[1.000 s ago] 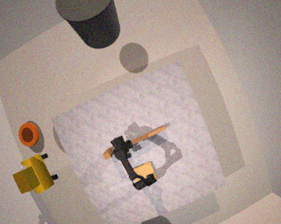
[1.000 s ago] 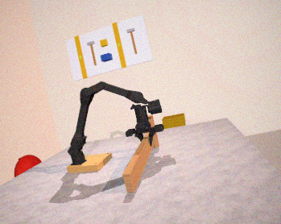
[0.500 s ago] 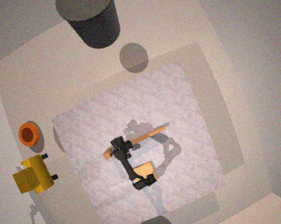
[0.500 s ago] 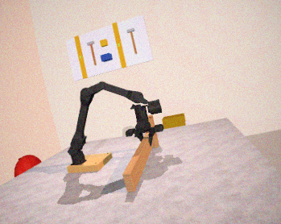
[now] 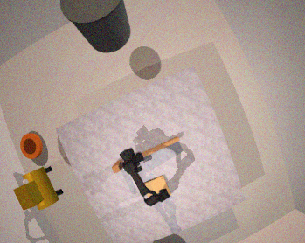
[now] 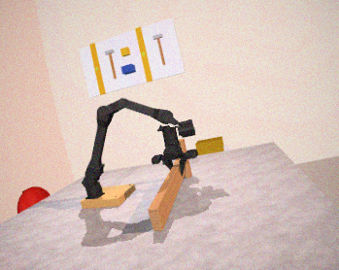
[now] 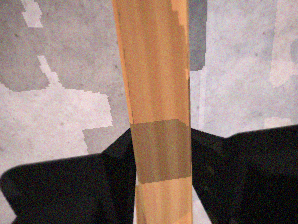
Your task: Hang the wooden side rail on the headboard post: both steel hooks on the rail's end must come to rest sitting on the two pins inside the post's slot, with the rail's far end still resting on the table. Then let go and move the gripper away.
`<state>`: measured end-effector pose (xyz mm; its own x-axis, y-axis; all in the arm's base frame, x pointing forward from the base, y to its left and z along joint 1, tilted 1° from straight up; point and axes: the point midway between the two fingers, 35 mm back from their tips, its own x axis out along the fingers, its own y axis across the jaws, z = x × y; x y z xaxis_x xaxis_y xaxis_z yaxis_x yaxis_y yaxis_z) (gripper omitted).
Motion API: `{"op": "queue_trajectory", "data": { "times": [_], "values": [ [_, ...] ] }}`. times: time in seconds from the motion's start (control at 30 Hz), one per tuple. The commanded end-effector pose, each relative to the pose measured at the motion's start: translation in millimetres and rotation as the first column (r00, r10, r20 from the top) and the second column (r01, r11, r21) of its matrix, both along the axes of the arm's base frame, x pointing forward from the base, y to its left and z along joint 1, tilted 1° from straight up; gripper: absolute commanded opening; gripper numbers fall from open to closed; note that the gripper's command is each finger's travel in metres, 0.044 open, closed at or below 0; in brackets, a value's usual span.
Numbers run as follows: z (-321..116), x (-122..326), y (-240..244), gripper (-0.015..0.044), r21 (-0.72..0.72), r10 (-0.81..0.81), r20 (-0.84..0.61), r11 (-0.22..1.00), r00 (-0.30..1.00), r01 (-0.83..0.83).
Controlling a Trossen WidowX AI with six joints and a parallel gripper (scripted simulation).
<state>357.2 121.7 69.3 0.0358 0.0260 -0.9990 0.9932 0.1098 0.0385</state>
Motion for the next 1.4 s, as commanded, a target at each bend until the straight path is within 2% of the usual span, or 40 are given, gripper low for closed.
{"op": "queue_trajectory", "data": {
  "times": [0.0,1.37],
  "values": [
    [4.2,2.5,2.4,0.0000,0.005,-0.003,0.012,1.000,1.000,0.003],
    [2.5,0.0,6.8,0.0000,0.005,-0.003,0.012,1.000,1.000,0.003]
  ]
}}
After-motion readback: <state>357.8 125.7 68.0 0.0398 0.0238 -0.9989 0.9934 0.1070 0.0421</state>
